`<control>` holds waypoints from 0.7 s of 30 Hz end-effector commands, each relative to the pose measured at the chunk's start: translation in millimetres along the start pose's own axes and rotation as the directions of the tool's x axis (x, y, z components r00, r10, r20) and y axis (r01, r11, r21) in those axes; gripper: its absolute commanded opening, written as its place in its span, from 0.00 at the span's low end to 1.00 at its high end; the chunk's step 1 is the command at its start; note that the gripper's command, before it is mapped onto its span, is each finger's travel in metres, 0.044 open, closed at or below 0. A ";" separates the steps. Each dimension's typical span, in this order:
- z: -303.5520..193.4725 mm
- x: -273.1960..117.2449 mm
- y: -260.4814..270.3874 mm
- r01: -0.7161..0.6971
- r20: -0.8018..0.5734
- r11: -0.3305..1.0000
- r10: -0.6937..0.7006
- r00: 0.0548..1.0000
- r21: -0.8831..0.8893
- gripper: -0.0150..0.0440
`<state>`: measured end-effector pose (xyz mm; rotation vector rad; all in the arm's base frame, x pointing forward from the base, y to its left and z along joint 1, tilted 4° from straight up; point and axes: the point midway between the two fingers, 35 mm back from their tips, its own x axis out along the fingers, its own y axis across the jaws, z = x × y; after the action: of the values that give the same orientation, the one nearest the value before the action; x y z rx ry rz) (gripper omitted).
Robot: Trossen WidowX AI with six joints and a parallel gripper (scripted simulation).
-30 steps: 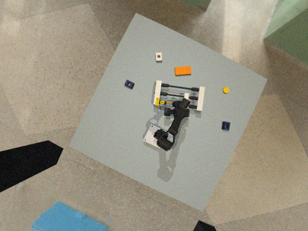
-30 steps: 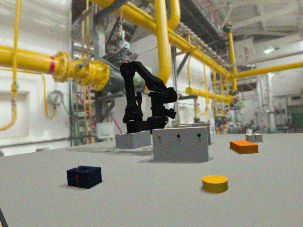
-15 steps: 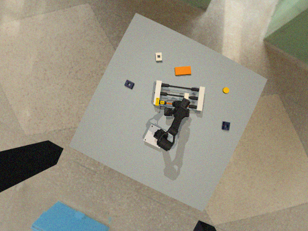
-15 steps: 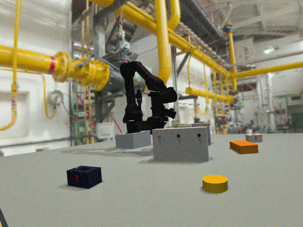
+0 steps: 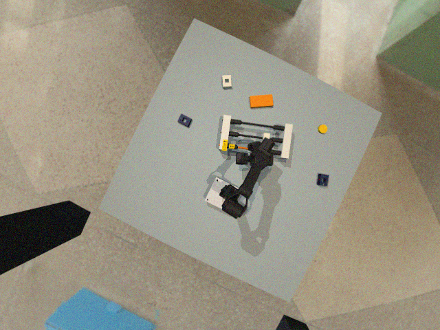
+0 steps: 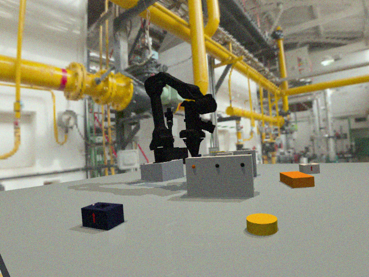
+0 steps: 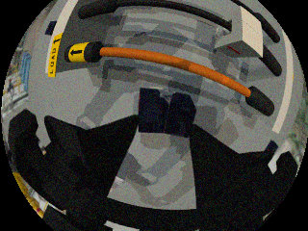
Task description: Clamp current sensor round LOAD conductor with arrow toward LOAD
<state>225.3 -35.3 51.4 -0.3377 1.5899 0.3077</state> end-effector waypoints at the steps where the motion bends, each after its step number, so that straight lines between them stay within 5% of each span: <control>1: -0.4 -27.8 -0.6 0.008 0.001 1.000 -0.008 1.000 0.004 0.25; 13: -6.6 -70.4 3.3 0.008 -0.002 1.000 -0.008 1.000 -0.004 0.25; 21: 3.0 -69.8 1.7 0.008 -0.001 0.973 -0.008 1.000 -0.232 0.25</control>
<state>225.5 -31.3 120.9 -0.4339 1.5687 0.3986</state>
